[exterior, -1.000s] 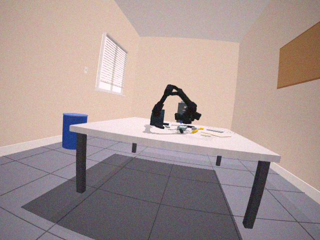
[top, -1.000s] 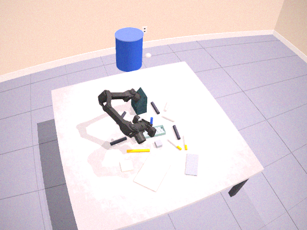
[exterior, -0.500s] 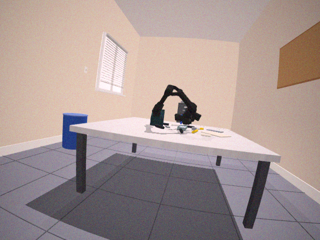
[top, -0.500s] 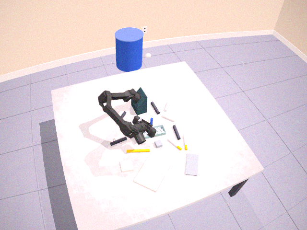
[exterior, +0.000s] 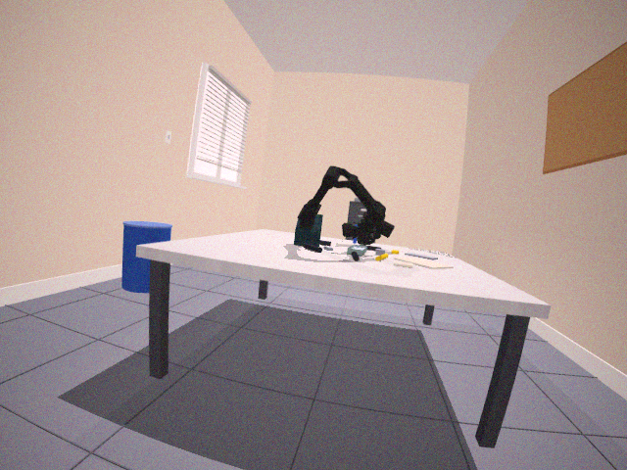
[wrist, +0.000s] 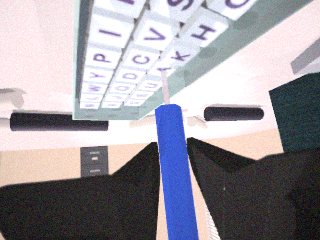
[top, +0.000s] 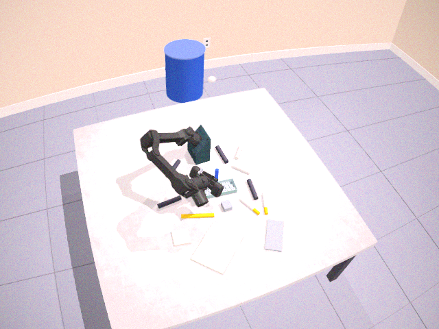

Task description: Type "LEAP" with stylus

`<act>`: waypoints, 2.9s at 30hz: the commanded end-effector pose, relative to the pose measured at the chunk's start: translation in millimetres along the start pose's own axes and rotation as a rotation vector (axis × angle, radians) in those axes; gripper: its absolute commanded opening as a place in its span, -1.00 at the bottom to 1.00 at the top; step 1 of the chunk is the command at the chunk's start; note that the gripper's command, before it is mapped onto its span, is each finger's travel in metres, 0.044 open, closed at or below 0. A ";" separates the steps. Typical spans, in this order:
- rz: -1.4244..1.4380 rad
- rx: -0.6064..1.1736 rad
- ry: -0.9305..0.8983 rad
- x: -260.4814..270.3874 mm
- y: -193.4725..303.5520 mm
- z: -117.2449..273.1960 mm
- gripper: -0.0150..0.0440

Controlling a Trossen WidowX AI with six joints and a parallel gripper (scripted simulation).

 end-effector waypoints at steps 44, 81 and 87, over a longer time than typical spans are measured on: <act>-0.002 -0.004 0.007 34.3 0.2 32.9 -0.49; -0.002 -0.004 0.007 34.6 -9.9 29.3 -0.22; -0.002 -0.004 0.007 34.2 -12.3 27.9 -0.22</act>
Point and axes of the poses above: the point midway between the two fingers, 35 mm back from their tips, its own z axis back along the fingers, its own x axis across the jaws, y = z × x, the point moved 4 cm from there along z, back along the fingers, and after that the axes turned 8 degrees about z, right-handed, at the moved point
